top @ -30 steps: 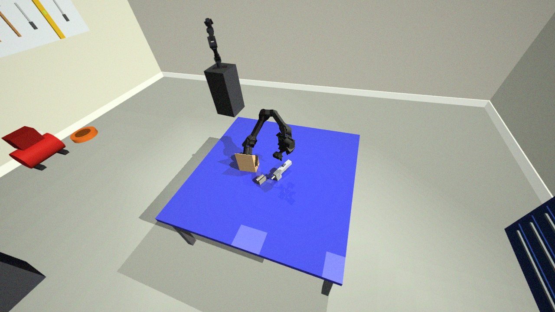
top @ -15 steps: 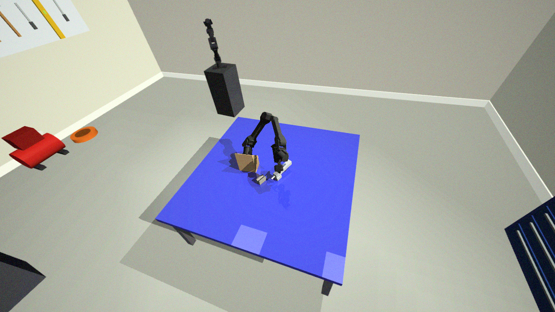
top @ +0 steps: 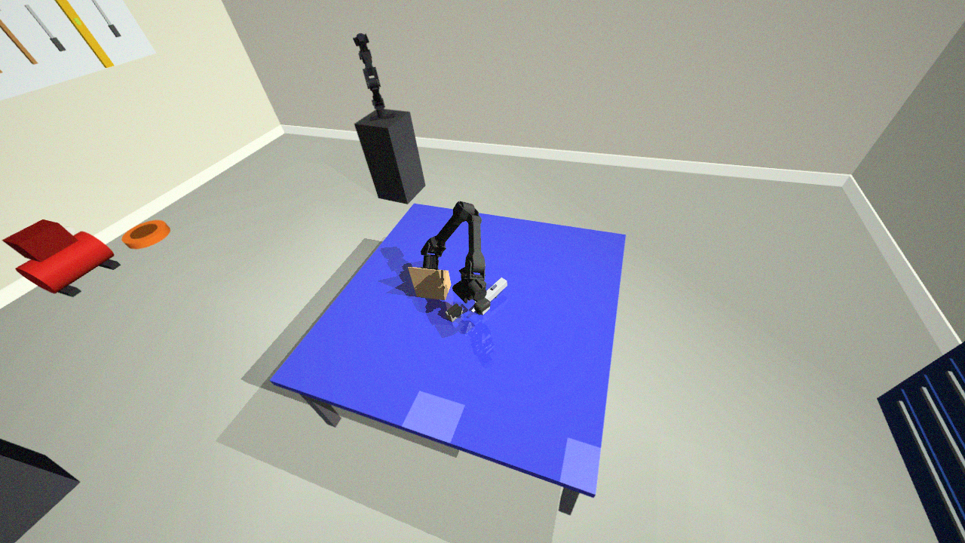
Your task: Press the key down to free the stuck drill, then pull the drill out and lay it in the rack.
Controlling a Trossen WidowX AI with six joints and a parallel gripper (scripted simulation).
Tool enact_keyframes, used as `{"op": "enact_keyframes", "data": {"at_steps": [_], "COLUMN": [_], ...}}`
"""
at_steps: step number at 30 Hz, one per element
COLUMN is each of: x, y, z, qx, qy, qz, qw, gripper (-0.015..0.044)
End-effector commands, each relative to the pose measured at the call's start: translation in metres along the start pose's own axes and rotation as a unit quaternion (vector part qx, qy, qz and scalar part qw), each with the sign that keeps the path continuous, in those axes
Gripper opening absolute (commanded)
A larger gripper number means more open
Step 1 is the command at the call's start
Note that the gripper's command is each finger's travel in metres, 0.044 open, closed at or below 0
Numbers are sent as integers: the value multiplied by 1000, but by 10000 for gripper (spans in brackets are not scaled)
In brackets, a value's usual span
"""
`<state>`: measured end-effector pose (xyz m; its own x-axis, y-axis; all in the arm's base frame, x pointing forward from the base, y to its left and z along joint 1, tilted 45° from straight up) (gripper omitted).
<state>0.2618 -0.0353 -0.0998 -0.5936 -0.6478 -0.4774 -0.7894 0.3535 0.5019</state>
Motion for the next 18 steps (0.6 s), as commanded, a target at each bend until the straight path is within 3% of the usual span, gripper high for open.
{"op": "enact_keyframes", "data": {"at_steps": [1, 18], "x": [8, 6], "y": [4, 4], "z": [8, 15], "qx": [-6, -5], "qy": [4, 4], "qz": [-36, -36], "qw": [999, 999], "gripper": [440, 440]}}
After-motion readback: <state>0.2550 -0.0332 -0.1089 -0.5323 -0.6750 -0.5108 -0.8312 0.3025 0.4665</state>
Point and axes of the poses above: the point midway between the two fingers, 35 mm back from their tips, its own z axis out along the fingers, its own y axis across the jaws, x = y × z, the point moved 3 cm from there along -z, back along the fingers, and after that the axes turned 14 degrees about z, right-handed, at the moved point
